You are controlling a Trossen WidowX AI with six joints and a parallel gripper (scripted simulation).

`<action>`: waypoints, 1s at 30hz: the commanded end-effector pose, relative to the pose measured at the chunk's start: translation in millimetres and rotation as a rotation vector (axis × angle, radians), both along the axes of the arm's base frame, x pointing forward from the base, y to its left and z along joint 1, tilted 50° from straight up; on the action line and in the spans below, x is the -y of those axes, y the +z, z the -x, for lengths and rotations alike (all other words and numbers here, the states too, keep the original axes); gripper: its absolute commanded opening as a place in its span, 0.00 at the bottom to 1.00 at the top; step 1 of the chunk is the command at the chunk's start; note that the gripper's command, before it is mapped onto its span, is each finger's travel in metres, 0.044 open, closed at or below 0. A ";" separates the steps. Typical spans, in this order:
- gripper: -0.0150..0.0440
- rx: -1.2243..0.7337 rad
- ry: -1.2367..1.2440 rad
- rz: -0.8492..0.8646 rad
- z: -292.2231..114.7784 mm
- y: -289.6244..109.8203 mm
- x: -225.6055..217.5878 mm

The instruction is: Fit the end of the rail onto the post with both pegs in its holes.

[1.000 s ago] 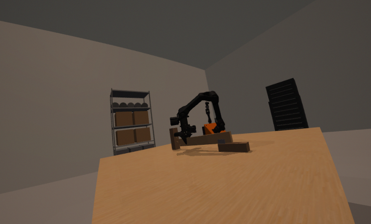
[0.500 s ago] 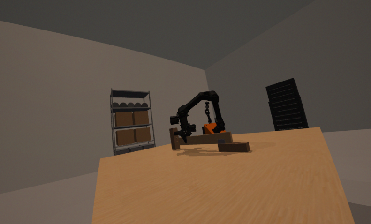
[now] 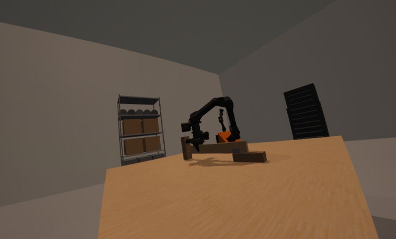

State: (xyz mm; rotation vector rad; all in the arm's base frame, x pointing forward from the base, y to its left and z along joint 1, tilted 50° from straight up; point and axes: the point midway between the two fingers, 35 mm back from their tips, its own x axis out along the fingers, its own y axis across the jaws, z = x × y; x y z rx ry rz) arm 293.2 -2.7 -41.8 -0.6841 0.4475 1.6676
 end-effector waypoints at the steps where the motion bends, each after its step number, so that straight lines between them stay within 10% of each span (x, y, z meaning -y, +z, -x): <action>1: 0.25 0.009 -0.007 0.000 -3.0 3.1 4.5; 30: 0.25 0.009 -0.007 -0.001 -0.6 1.6 3.5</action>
